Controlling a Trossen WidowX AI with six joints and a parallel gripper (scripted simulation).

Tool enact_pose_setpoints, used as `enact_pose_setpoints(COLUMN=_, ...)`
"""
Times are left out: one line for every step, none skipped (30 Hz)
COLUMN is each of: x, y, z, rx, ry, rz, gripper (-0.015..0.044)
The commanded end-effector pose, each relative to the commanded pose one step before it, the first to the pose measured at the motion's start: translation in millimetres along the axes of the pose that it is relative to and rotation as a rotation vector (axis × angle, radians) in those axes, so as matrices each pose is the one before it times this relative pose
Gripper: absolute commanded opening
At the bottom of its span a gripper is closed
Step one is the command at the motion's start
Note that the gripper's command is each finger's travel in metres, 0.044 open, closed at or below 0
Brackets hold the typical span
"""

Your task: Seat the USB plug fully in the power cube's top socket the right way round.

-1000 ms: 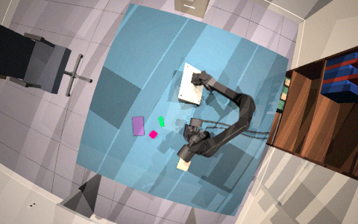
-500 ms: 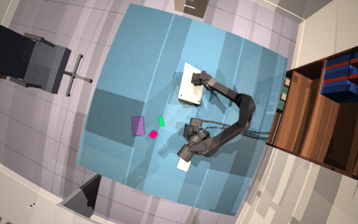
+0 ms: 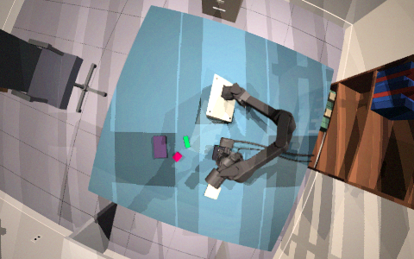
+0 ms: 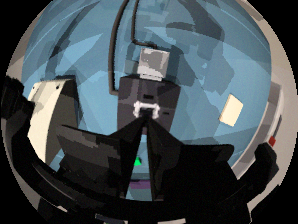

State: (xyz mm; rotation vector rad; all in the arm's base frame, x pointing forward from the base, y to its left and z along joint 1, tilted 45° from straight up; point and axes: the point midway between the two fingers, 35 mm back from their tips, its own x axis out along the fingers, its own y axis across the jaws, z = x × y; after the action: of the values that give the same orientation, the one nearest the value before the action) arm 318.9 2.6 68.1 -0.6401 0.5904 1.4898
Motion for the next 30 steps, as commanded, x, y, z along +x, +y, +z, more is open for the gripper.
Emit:
enact_pose_setpoints(x=1.12, y=-0.32, z=0.78, rx=0.0034, ry=-0.00381, rz=-0.0014, gripper=0.0)
enact_pose_setpoints(x=0.12, y=0.0, z=0.0, rx=0.0, ry=0.0, rz=0.0, gripper=0.0)
enact_pose_setpoints(x=0.12, y=0.0, z=0.0, rx=0.0, ry=0.0, rz=0.0, gripper=0.0)
enact_pose_setpoints(x=0.12, y=0.0, z=0.0, rx=0.0, ry=0.0, rz=0.0, gripper=0.0)
enact_pose_setpoints(x=0.12, y=0.0, z=0.0, rx=0.0, ry=0.0, rz=0.0, gripper=0.0)
enact_pose_setpoints(x=0.12, y=0.0, z=0.0, rx=0.0, ry=0.0, rz=0.0, gripper=0.0)
enact_pose_setpoints(x=0.12, y=0.0, z=0.0, rx=0.0, ry=0.0, rz=0.0, gripper=0.0)
enact_pose_setpoints(x=0.12, y=0.0, z=0.0, rx=0.0, ry=0.0, rz=0.0, gripper=0.0)
enact_pose_setpoints(x=0.12, y=0.0, z=0.0, rx=0.0, ry=0.0, rz=0.0, gripper=0.0)
enact_pose_setpoints(x=0.12, y=0.0, z=0.0, rx=0.0, ry=0.0, rz=0.0, gripper=0.0)
enact_pose_setpoints(x=0.12, y=0.0, z=0.0, rx=0.0, ry=0.0, rz=0.0, gripper=0.0)
enact_pose_setpoints(x=0.12, y=0.0, z=0.0, rx=0.0, ry=0.0, rz=0.0, gripper=0.0)
enact_pose_setpoints(x=0.12, y=0.0, z=0.0, rx=0.0, ry=0.0, rz=0.0, gripper=0.0)
enact_pose_setpoints(x=0.12, y=0.0, z=0.0, rx=0.0, ry=0.0, rz=0.0, gripper=0.0)
enact_pose_setpoints(x=0.12, y=0.0, z=0.0, rx=0.0, ry=0.0, rz=0.0, gripper=0.0)
enact_pose_setpoints(x=0.12, y=0.0, z=0.0, rx=0.0, ry=0.0, rz=0.0, gripper=0.0)
enact_pose_setpoints(x=0.12, y=0.0, z=0.0, rx=0.0, ry=0.0, rz=0.0, gripper=0.0)
enact_pose_setpoints(x=0.12, y=0.0, z=0.0, rx=0.0, ry=0.0, rz=0.0, gripper=0.0)
enact_pose_setpoints(x=0.12, y=0.0, z=0.0, rx=0.0, ry=0.0, rz=0.0, gripper=0.0)
enact_pose_setpoints(x=0.12, y=0.0, z=0.0, rx=0.0, ry=0.0, rz=0.0, gripper=0.0)
enact_pose_setpoints(x=0.12, y=0.0, z=0.0, rx=0.0, ry=0.0, rz=0.0, gripper=0.0)
enact_pose_setpoints(x=0.12, y=0.0, z=0.0, rx=0.0, ry=0.0, rz=0.0, gripper=0.0)
enact_pose_setpoints(x=0.12, y=0.0, z=0.0, rx=0.0, ry=0.0, rz=0.0, gripper=0.0)
enact_pose_setpoints(x=0.12, y=0.0, z=0.0, rx=0.0, ry=0.0, rz=0.0, gripper=0.0)
enact_pose_setpoints(x=0.12, y=0.0, z=0.0, rx=0.0, ry=0.0, rz=0.0, gripper=0.0)
enact_pose_setpoints(x=0.12, y=0.0, z=0.0, rx=0.0, ry=0.0, rz=0.0, gripper=0.0)
enact_pose_setpoints(x=0.12, y=0.0, z=0.0, rx=0.0, ry=0.0, rz=0.0, gripper=0.0)
enact_pose_setpoints(x=0.12, y=0.0, z=0.0, rx=0.0, ry=0.0, rz=0.0, gripper=0.0)
enact_pose_setpoints(x=0.12, y=0.0, z=0.0, rx=0.0, ry=0.0, rz=0.0, gripper=0.0)
enact_pose_setpoints(x=0.12, y=0.0, z=0.0, rx=0.0, ry=0.0, rz=0.0, gripper=0.0)
